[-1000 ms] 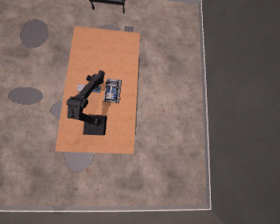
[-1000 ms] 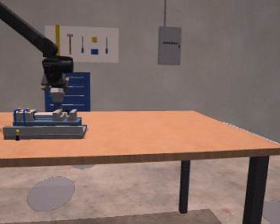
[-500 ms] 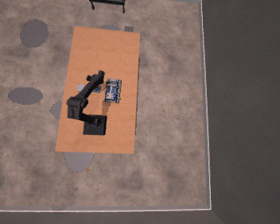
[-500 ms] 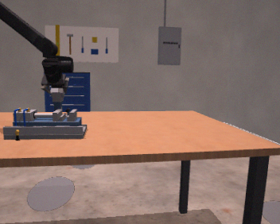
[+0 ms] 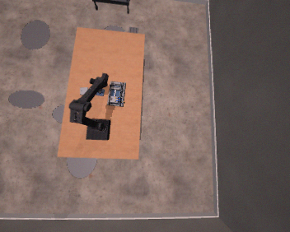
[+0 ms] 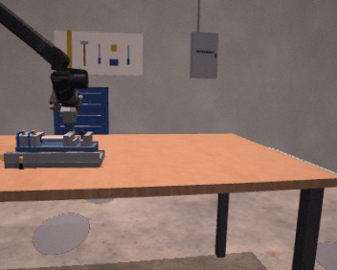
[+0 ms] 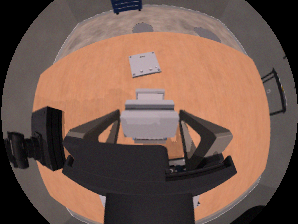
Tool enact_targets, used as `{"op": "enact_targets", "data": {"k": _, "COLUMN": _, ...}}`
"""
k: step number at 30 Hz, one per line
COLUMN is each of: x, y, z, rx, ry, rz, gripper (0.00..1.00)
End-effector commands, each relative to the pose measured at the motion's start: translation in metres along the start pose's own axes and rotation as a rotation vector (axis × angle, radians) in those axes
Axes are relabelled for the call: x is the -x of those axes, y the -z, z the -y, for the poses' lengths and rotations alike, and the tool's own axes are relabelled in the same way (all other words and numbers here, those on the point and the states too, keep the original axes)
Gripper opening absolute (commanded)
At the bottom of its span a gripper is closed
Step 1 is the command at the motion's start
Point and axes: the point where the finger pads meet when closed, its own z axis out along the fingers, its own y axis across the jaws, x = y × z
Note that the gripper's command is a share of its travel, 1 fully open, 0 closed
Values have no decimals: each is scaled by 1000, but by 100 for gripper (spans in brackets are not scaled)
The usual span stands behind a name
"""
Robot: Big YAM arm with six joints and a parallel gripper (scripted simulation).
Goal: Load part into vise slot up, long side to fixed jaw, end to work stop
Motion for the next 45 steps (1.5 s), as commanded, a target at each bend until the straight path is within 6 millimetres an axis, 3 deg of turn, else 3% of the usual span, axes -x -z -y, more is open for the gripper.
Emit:
{"op": "enact_targets", "data": {"k": 1, "x": 3, "y": 10, "z": 11, "rx": -28, "ry": 8, "rz": -7, "gripper": 81}}
{"op": "enact_targets", "data": {"k": 20, "x": 20, "y": 15, "z": 20, "rx": -43, "ry": 40, "rz": -60, "gripper": 81}}
{"op": "enact_targets", "data": {"k": 23, "x": 21, "y": 15, "z": 20, "rx": -43, "ry": 40, "rz": -64, "gripper": 81}}
{"op": "enact_targets", "data": {"k": 24, "x": 12, "y": 7, "z": 14, "rx": -23, "ry": 22, "rz": -69, "gripper": 81}}
{"op": "enact_targets", "data": {"k": 30, "x": 21, "y": 15, "z": 20, "rx": -44, "ry": 39, "rz": -98, "gripper": 81}}
{"op": "enact_targets", "data": {"k": 45, "x": 20, "y": 14, "z": 17, "rx": -41, "ry": 33, "rz": -180, "gripper": 81}}
